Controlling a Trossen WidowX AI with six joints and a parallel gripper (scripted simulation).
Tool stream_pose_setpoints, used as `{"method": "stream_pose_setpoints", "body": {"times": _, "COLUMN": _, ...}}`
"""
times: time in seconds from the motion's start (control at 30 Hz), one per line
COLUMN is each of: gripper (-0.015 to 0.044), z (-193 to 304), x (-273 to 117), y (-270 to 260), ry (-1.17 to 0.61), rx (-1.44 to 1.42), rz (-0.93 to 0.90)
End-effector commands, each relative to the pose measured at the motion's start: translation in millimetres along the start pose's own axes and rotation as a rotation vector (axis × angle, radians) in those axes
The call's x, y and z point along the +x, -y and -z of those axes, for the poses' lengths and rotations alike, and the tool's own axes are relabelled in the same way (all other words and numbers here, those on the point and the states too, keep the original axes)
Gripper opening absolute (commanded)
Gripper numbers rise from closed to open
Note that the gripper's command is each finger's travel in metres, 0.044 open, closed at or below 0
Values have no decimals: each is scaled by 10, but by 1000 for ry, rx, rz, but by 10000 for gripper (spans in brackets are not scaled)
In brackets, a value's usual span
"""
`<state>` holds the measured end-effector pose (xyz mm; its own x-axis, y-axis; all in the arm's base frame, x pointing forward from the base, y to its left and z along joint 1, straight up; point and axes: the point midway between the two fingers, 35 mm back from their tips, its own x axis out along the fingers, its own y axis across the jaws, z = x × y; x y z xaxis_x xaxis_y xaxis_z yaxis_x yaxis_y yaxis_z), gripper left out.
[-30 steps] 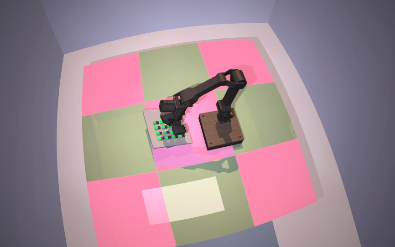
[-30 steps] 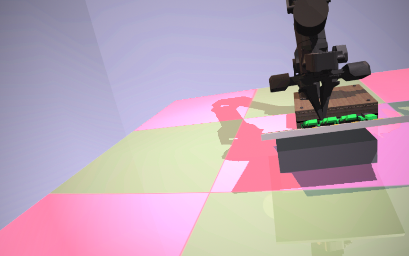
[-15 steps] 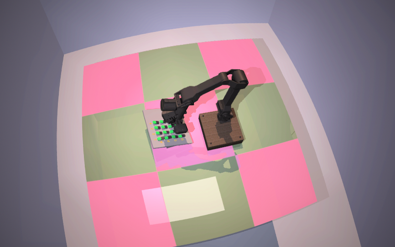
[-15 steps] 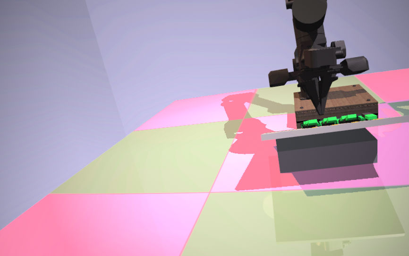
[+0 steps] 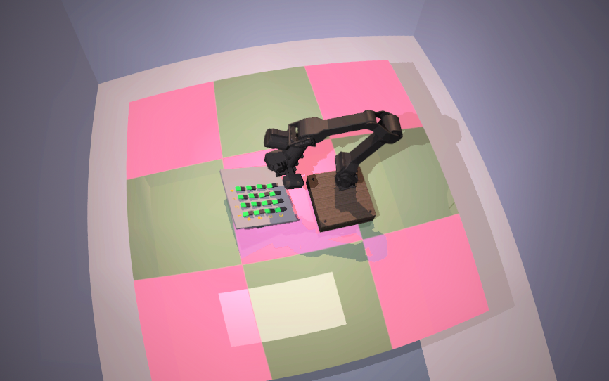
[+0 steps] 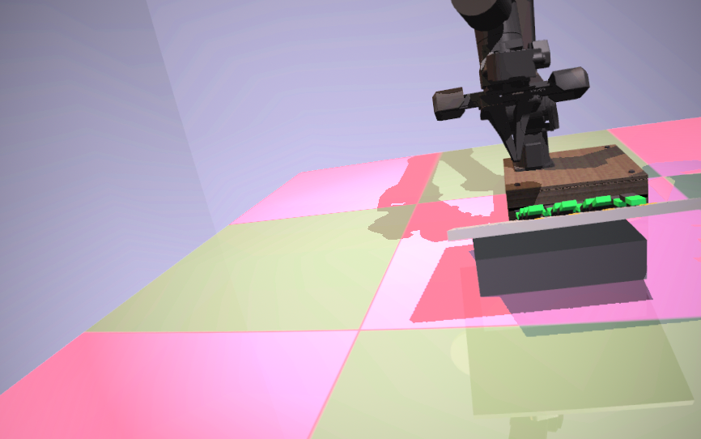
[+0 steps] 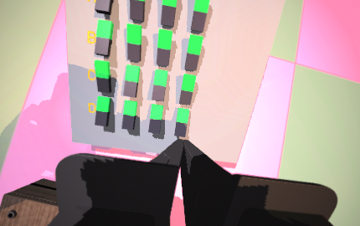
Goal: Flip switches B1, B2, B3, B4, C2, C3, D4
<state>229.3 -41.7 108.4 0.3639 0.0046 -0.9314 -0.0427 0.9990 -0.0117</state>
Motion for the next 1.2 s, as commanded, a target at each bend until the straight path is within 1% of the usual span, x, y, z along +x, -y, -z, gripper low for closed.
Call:
{"method": "stream_pose_setpoints", "body": {"times": 0.0, "gripper": 0, "z": 147, "x": 1, "y": 34, "ry": 7, "rx": -10, "rz": -10}}
{"method": "stream_pose_setpoints", "body": {"times": 0.07, "gripper": 0, "z": 145, "x": 21, "y": 34, "ry": 9, "rx": -10, "rz": -10}}
{"method": "stream_pose_setpoints", "body": {"times": 0.17, "gripper": 0, "z": 147, "x": 277, "y": 33, "ry": 28, "rx": -12, "rz": -10}}
{"method": "stream_pose_setpoints", "body": {"times": 0.23, "gripper": 0, "z": 153, "x": 352, "y": 30, "ry": 34, "rx": -10, "rz": -10}}
{"method": "stream_pose_setpoints", "body": {"times": 0.5, "gripper": 0, "z": 153, "x": 352, "y": 30, "ry": 34, "rx": -10, "rz": -10}}
{"method": "stream_pose_setpoints", "body": {"times": 0.63, "gripper": 0, "z": 154, "x": 451, "y": 28, "ry": 34, "rx": -10, "rz": -10}}
{"method": "stream_pose_setpoints", "body": {"times": 1.17, "gripper": 0, "z": 151, "x": 593, "y": 28, "ry": 35, "rx": -10, "rz": -10}}
